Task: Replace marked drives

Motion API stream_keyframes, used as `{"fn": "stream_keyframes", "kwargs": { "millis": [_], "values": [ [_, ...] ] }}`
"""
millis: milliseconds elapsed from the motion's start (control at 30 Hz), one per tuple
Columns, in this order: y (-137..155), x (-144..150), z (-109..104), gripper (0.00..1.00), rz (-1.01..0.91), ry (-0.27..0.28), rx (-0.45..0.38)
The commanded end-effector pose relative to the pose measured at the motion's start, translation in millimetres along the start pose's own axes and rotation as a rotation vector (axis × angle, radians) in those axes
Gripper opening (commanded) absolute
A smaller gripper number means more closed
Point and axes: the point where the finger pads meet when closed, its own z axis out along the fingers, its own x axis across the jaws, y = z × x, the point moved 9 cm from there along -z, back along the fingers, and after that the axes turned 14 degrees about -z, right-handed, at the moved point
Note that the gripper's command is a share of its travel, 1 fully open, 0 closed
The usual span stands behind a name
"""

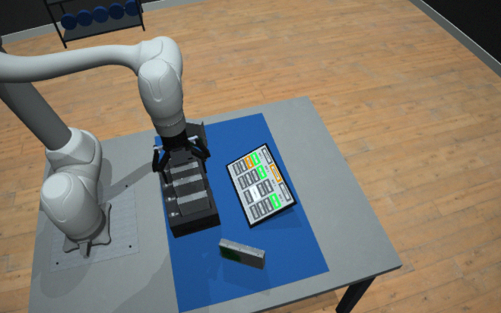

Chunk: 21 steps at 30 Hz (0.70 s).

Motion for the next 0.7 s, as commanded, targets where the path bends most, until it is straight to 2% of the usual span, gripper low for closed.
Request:
{"fn": "stream_keyframes", "kwargs": {
  "millis": [0, 400, 667],
  "values": [
    [0.0, -0.2, -0.4, 0.89, 0.0, -0.001, 0.0],
    [-0.1, -0.2, 1.2, 0.89, 0.0, -0.001, 0.0],
    [0.0, -0.2, 9.9, 0.89, 0.0, -0.001, 0.0]
  ]
}}
